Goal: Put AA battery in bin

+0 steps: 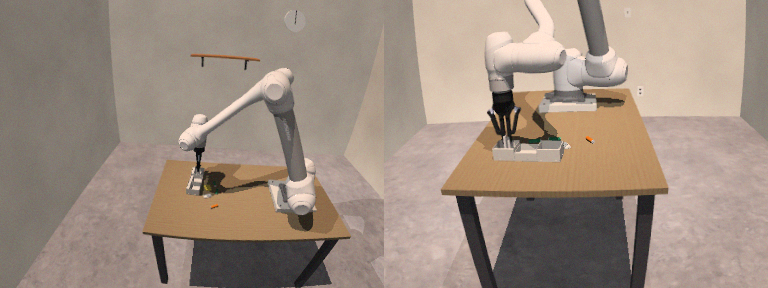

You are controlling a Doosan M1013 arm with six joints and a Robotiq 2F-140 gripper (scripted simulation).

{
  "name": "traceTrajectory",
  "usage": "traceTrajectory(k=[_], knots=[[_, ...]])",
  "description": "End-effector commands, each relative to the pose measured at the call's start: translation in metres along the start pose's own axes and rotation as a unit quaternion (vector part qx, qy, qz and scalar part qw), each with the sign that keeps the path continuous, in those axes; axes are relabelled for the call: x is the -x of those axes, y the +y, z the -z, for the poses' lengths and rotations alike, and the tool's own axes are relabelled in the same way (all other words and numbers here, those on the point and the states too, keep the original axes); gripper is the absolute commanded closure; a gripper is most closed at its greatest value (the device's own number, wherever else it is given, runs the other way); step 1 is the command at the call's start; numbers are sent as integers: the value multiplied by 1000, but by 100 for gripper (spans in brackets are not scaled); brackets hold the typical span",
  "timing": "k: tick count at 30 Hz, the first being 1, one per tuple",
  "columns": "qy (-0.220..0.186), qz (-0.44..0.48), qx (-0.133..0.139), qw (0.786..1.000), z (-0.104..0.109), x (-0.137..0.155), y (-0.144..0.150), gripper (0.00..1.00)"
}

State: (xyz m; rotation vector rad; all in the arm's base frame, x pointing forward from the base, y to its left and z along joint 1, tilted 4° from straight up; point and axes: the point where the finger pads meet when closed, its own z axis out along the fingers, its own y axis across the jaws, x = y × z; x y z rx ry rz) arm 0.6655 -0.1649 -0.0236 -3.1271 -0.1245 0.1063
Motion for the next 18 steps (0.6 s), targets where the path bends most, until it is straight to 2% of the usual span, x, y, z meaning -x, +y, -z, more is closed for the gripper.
traceTrajectory(k=[1,18], knots=[[0,0,0,1000,0,0,0,95],[0,0,0,1000,4,0,0,95]])
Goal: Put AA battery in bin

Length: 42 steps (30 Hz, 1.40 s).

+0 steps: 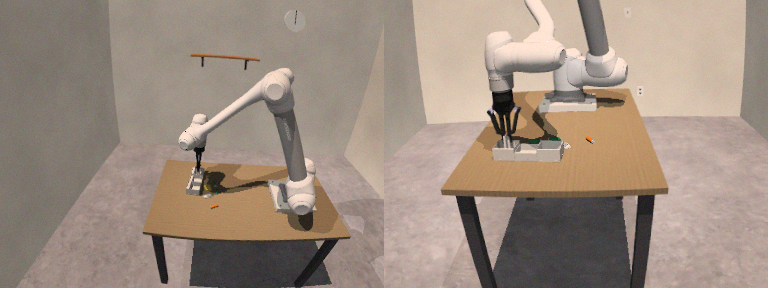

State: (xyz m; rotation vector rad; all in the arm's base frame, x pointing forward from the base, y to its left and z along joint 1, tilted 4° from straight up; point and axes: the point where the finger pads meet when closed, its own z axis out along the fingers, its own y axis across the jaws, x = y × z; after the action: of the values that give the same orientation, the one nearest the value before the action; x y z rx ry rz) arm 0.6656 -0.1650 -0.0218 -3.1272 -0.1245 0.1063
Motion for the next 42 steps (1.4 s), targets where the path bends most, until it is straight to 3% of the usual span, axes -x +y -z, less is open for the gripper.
traceTrajectory(k=[1,19,31,42], knots=[[0,0,0,1000,4,0,0,95],[0,0,0,1000,25,0,0,95],[0,0,0,1000,58,0,0,95],[0,0,0,1000,58,-8,-49,95]])
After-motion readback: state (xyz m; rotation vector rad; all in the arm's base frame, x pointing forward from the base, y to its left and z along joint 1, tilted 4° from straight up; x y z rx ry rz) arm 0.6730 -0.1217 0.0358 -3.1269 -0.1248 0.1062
